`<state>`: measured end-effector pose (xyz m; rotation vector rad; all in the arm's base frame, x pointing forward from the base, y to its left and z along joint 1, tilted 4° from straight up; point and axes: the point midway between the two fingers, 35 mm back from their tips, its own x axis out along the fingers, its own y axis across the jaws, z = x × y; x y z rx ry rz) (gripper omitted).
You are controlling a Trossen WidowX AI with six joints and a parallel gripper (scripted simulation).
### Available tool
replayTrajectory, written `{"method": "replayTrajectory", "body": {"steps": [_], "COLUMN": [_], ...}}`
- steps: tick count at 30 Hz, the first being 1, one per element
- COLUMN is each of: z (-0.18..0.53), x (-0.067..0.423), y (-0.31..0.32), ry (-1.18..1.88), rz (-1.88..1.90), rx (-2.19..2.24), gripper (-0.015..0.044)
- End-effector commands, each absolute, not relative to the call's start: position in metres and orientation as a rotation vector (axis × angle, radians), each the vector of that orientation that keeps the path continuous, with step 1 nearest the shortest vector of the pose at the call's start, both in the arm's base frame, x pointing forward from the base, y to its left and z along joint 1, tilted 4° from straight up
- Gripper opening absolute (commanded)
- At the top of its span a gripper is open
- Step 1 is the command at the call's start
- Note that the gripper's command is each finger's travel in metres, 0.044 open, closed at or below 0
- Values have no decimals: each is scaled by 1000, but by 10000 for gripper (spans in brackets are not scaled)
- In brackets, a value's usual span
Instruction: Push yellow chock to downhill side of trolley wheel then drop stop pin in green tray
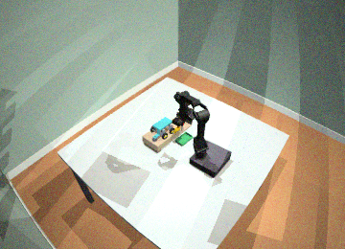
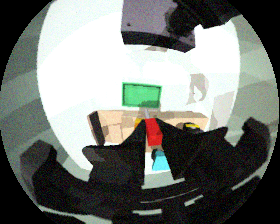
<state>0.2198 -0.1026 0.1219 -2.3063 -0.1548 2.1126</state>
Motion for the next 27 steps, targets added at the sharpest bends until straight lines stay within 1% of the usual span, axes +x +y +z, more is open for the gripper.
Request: {"method": "replayTrajectory", "body": {"steps": [1,8,16,21,27], "z": [124,123,104,102,87], "x": [220,220,204,202,203], "y": [-103,-103,-101,-101,-103], "ry": [-22,-15,53,62,184], "rz": [2084,2082,2070,2071,2129], "rx": [-2267,-2264,-2226,-2224,-2265], "gripper": [0,0,0,0,0]}}
